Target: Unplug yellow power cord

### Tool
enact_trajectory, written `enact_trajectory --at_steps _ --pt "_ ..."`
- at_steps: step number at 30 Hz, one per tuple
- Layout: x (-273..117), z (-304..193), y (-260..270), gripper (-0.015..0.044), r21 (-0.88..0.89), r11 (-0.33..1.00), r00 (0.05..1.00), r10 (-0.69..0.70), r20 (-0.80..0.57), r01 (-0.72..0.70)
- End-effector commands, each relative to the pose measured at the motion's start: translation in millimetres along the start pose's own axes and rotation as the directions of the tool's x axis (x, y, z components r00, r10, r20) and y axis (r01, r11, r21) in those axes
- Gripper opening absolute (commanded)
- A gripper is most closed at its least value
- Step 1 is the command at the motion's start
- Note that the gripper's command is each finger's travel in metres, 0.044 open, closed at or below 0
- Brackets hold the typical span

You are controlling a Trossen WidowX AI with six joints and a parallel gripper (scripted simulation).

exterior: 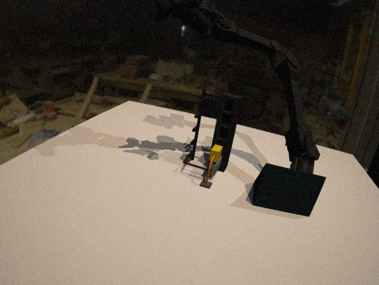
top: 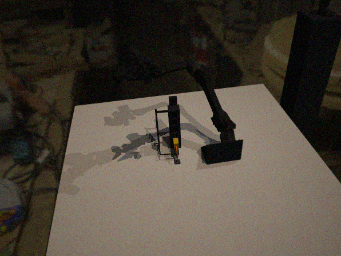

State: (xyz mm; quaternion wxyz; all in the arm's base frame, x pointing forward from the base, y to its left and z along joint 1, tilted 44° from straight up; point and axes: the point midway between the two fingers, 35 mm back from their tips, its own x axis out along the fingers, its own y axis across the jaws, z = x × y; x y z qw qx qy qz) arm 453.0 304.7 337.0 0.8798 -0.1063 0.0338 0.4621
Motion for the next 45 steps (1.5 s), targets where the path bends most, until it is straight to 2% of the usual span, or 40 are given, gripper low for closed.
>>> enact_trajectory --at_steps 1,4,8,12,15,21,25,27,29,45 --pt "3.3 -73.4 -0.7 0.0160 0.006 0.997 0.968 -0.068 -0.243 0.072" --pt "-5.0 -124.8 2.8 0.0160 -0.019 0.994 0.901 -0.104 -0.421 0.106" --pt "-28.2 -189.2 11.5 0.0160 -0.077 0.991 0.757 -0.134 -0.639 0.110" --pt "-63.6 -245.0 23.2 0.0160 -0.143 0.988 0.559 -0.153 -0.815 0.061" --pt "-98.7 -281.1 33.3 0.0160 -0.186 0.982 0.372 -0.166 -0.913 -0.017" --pt "-179.3 -327.2 51.3 0.0160 -0.196 0.947 -0.030 -0.211 -0.977 -0.254" --pt "-234.6 -338.1 59.2 0.0160 -0.122 0.888 -0.284 -0.268 -0.921 -0.443" --pt "-257.0 -338.1 61.1 0.0160 -0.067 0.852 -0.380 -0.301 -0.875 -0.520" --pt "-264.3 -337.6 61.5 0.0160 -0.045 0.837 -0.410 -0.313 -0.857 -0.545" --pt "-268.0 -334.3 57.9 0.0160 -0.045 0.837 -0.409 -0.313 -0.857 -0.545"
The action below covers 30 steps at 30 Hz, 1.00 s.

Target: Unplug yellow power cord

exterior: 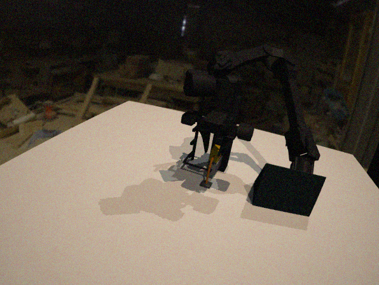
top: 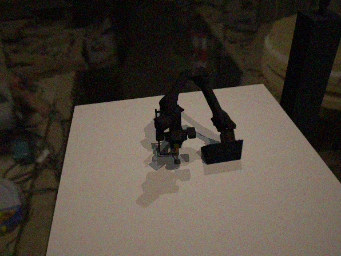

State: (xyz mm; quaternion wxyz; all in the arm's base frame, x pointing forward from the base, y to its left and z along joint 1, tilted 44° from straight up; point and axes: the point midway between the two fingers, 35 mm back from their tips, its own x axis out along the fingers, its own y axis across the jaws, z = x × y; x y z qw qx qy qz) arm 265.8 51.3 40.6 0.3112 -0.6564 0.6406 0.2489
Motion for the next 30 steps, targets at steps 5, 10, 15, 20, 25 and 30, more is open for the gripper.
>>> enact_trajectory --at_steps 5,10,15,20,25,30 --pt "-0.2 -13.7 -0.4 0.0160 -0.003 1.000 1.000 -0.001 -0.005 0.001" --pt "-0.3 -22.1 -0.3 0.0160 -0.003 1.000 1.000 -0.001 -0.005 0.001" --pt "-0.2 -30.4 0.1 0.0160 -0.003 1.000 1.000 -0.001 -0.006 0.001" --pt "-0.1 -38.4 0.7 0.0160 -0.003 1.000 1.000 -0.001 -0.007 0.001" --pt "0.2 -39.5 0.8 0.0160 -0.003 1.000 1.000 -0.001 -0.007 0.001" --pt "4.6 -39.5 0.7 0.0160 -0.003 1.000 1.000 -0.001 -0.007 0.001"
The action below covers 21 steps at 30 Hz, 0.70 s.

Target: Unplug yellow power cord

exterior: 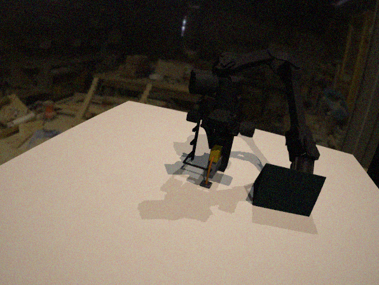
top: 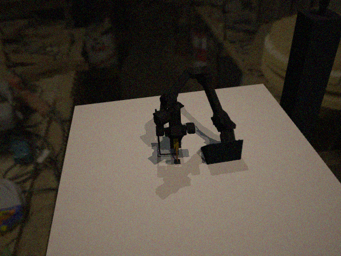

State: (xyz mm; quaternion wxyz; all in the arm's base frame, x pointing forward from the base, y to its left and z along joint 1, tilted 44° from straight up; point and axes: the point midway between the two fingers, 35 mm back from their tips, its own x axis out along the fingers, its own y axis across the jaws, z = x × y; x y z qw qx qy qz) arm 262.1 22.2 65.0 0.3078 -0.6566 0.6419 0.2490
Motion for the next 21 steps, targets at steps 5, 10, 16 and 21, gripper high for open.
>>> enact_trajectory --at_steps 5,10,16,21 --pt "9.6 -1.5 -0.4 0.0160 0.001 1.000 1.000 -0.004 -0.002 0.004" --pt "7.4 -0.8 -0.3 0.0081 0.002 1.000 1.000 -0.001 0.001 0.001" --pt "7.4 -0.8 -0.3 0.0022 0.002 1.000 1.000 -0.001 0.001 0.001" --pt "7.4 0.0 -0.4 0.0000 0.002 1.000 1.000 -0.001 0.001 0.001"
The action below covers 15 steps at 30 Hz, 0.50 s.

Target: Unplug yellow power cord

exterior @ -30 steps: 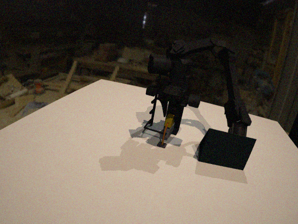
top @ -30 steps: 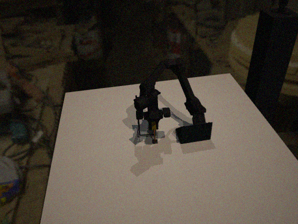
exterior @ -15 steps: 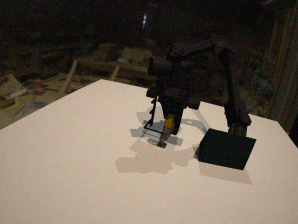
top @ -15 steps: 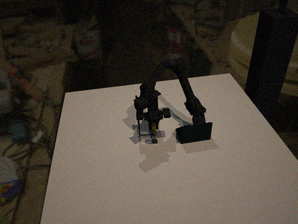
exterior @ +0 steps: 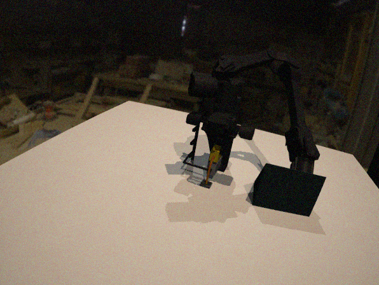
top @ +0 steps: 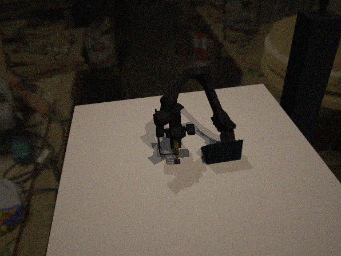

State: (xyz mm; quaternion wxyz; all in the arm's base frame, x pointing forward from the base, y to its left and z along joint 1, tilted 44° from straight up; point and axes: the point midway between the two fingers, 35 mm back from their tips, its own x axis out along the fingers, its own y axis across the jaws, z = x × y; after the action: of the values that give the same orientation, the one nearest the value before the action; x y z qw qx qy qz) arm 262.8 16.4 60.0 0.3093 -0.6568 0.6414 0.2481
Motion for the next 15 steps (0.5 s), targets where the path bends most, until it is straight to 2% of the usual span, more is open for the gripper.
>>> enact_trajectory --at_steps 1,15 --pt "-0.3 1.5 -0.1 0.0000 0.000 1.000 1.000 0.001 0.000 -0.001" --pt "-1.2 23.2 -2.0 0.0000 -0.001 1.000 1.000 0.000 0.003 0.000"
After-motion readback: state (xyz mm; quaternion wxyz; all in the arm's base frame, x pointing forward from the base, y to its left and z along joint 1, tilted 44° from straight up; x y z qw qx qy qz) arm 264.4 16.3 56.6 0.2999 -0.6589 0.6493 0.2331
